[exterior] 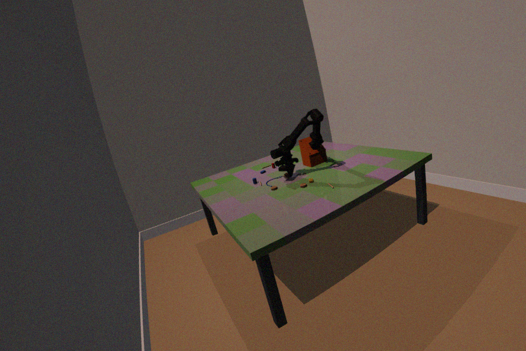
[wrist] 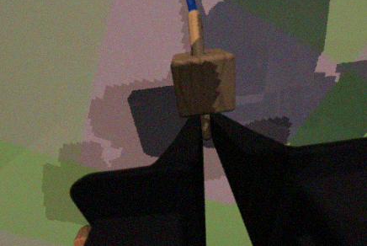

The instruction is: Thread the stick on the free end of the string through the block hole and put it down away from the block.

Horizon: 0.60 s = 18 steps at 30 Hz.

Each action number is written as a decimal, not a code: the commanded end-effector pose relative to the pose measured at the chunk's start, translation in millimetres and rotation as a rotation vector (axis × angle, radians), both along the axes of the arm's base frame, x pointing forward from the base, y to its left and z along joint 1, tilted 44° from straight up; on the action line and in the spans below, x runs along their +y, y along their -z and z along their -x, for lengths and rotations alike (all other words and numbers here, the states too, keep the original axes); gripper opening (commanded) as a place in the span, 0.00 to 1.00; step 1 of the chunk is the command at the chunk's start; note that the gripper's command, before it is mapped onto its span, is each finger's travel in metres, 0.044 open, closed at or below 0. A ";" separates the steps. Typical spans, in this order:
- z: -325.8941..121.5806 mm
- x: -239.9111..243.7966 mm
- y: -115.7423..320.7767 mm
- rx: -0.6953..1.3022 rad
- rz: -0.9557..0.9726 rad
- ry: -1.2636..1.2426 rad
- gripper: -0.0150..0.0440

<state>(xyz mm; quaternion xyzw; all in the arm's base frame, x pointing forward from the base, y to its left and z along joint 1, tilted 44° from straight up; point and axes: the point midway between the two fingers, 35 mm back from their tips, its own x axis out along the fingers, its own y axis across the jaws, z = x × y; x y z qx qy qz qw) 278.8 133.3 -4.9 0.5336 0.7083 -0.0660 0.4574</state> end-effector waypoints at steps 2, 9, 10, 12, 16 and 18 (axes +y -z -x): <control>0.2 0.4 0.1 -0.006 0.010 0.003 0.25; 0.6 2.0 2.3 -0.048 0.082 0.029 0.25; 0.7 2.1 2.3 -0.048 0.083 0.028 0.25; 0.7 2.1 2.3 -0.048 0.083 0.028 0.25; 0.5 1.9 2.5 -0.048 0.085 0.029 0.25; 0.5 1.9 2.5 -0.048 0.085 0.029 0.25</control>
